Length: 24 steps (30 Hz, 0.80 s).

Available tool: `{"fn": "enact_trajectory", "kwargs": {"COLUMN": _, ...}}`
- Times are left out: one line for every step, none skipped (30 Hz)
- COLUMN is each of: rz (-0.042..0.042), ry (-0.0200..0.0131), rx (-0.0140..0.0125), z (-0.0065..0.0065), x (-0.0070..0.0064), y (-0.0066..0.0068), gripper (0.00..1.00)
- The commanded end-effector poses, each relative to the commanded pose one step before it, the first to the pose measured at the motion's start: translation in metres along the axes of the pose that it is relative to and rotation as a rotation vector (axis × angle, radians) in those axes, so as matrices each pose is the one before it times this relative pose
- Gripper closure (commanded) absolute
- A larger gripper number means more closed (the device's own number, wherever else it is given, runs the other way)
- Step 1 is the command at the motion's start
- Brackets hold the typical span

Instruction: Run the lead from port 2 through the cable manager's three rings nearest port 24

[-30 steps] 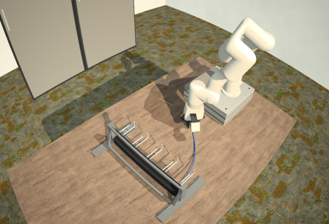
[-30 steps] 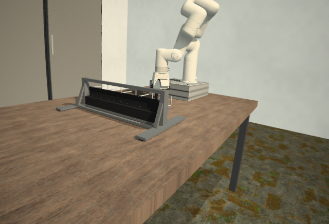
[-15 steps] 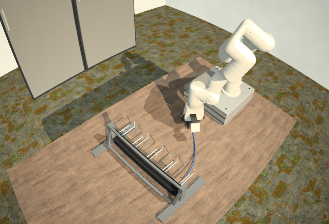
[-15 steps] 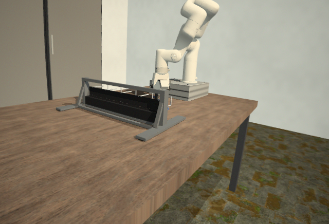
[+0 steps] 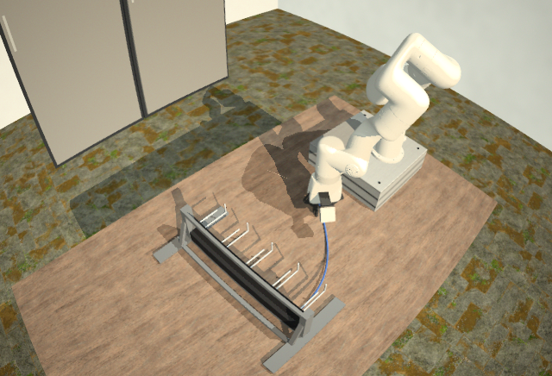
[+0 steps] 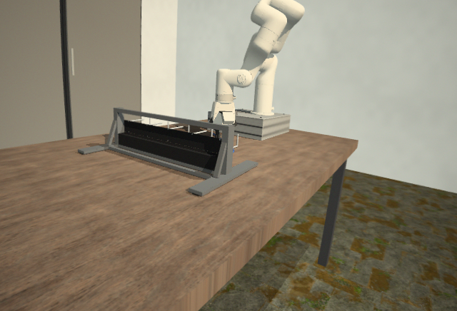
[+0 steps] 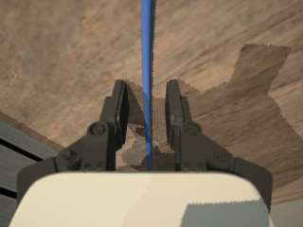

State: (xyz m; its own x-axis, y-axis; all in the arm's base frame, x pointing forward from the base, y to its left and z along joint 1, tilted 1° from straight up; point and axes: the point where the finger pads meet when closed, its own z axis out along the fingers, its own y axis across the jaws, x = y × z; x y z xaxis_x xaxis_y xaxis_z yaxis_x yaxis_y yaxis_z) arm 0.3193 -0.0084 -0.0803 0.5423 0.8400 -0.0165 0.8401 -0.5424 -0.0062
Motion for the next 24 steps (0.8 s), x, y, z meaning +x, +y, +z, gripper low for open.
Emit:
{"fn": "enact_trajectory", "kwargs": {"rz": 0.00056, "ry": 0.00159, "rx": -0.00188, "z": -0.00034, "x": 0.00051, "y": 0.0009, "gripper": 0.67}}
{"fn": "enact_trajectory", "kwargs": {"rz": 0.0, "ry": 0.0, "rx": 0.0, "z": 0.00006, "x": 0.0, "y": 0.0, "gripper": 0.67}}
{"fn": "enact_trajectory", "kwargs": {"rz": 0.0, "ry": 0.0, "rx": 0.0, "z": 0.0, "x": 0.0, "y": 0.0, "gripper": 0.67}}
{"fn": "enact_trajectory", "kwargs": {"rz": 0.0, "ry": 0.0, "rx": 0.0, "z": 0.0, "x": 0.0, "y": 0.0, "gripper": 0.67}}
{"fn": "enact_trajectory", "kwargs": {"rz": 0.0, "ry": 0.0, "rx": 0.0, "z": 0.00004, "x": 0.0, "y": 0.0, "gripper": 0.67}}
{"fn": "enact_trajectory", "kwargs": {"rz": 0.0, "ry": 0.0, "rx": 0.0, "z": 0.00003, "x": 0.0, "y": 0.0, "gripper": 0.67}}
{"fn": "enact_trajectory", "kwargs": {"rz": 0.0, "ry": 0.0, "rx": 0.0, "z": 0.00002, "x": 0.0, "y": 0.0, "gripper": 0.67}}
{"fn": "enact_trajectory", "kwargs": {"rz": 0.0, "ry": 0.0, "rx": 0.0, "z": 0.00001, "x": 0.0, "y": 0.0, "gripper": 0.67}}
{"fn": "enact_trajectory", "kwargs": {"rz": 0.0, "ry": 0.0, "rx": 0.0, "z": 0.00001, "x": 0.0, "y": 0.0, "gripper": 0.67}}
{"fn": "enact_trajectory", "kwargs": {"rz": 0.0, "ry": 0.0, "rx": 0.0, "z": 0.0, "x": 0.0, "y": 0.0, "gripper": 0.67}}
{"fn": "enact_trajectory", "kwargs": {"rz": 0.0, "ry": 0.0, "rx": 0.0, "z": 0.0, "x": 0.0, "y": 0.0, "gripper": 0.67}}
{"fn": "enact_trajectory", "kwargs": {"rz": 0.0, "ry": 0.0, "rx": 0.0, "z": 0.0, "x": 0.0, "y": 0.0, "gripper": 0.67}}
{"fn": "enact_trajectory", "kwargs": {"rz": 0.0, "ry": 0.0, "rx": 0.0, "z": 0.0, "x": 0.0, "y": 0.0, "gripper": 0.67}}
{"fn": "enact_trajectory", "kwargs": {"rz": 0.0, "ry": 0.0, "rx": 0.0, "z": 0.0, "x": 0.0, "y": 0.0, "gripper": 0.67}}
{"fn": "enact_trajectory", "kwargs": {"rz": 0.0, "ry": 0.0, "rx": 0.0, "z": 0.0, "x": 0.0, "y": 0.0, "gripper": 0.67}}
{"fn": "enact_trajectory", "kwargs": {"rz": 0.0, "ry": 0.0, "rx": 0.0, "z": 0.0, "x": 0.0, "y": 0.0, "gripper": 0.67}}
{"fn": "enact_trajectory", "kwargs": {"rz": 0.0, "ry": 0.0, "rx": 0.0, "z": 0.0, "x": 0.0, "y": 0.0, "gripper": 0.67}}
{"fn": "enact_trajectory", "kwargs": {"rz": 0.0, "ry": 0.0, "rx": 0.0, "z": 0.0, "x": 0.0, "y": 0.0, "gripper": 0.67}}
{"fn": "enact_trajectory", "kwargs": {"rz": 0.0, "ry": 0.0, "rx": 0.0, "z": 0.0, "x": 0.0, "y": 0.0, "gripper": 0.67}}
{"fn": "enact_trajectory", "kwargs": {"rz": 0.0, "ry": 0.0, "rx": 0.0, "z": 0.0, "x": 0.0, "y": 0.0, "gripper": 0.67}}
{"fn": "enact_trajectory", "kwargs": {"rz": 0.0, "ry": 0.0, "rx": 0.0, "z": 0.0, "x": 0.0, "y": 0.0, "gripper": 0.67}}
{"fn": "enact_trajectory", "kwargs": {"rz": 0.0, "ry": 0.0, "rx": 0.0, "z": 0.0, "x": 0.0, "y": 0.0, "gripper": 0.67}}
{"fn": "enact_trajectory", "kwargs": {"rz": 0.0, "ry": 0.0, "rx": 0.0, "z": 0.0, "x": 0.0, "y": 0.0, "gripper": 1.0}}
{"fn": "enact_trajectory", "kwargs": {"rz": 0.0, "ry": 0.0, "rx": 0.0, "z": 0.0, "x": 0.0, "y": 0.0, "gripper": 1.0}}
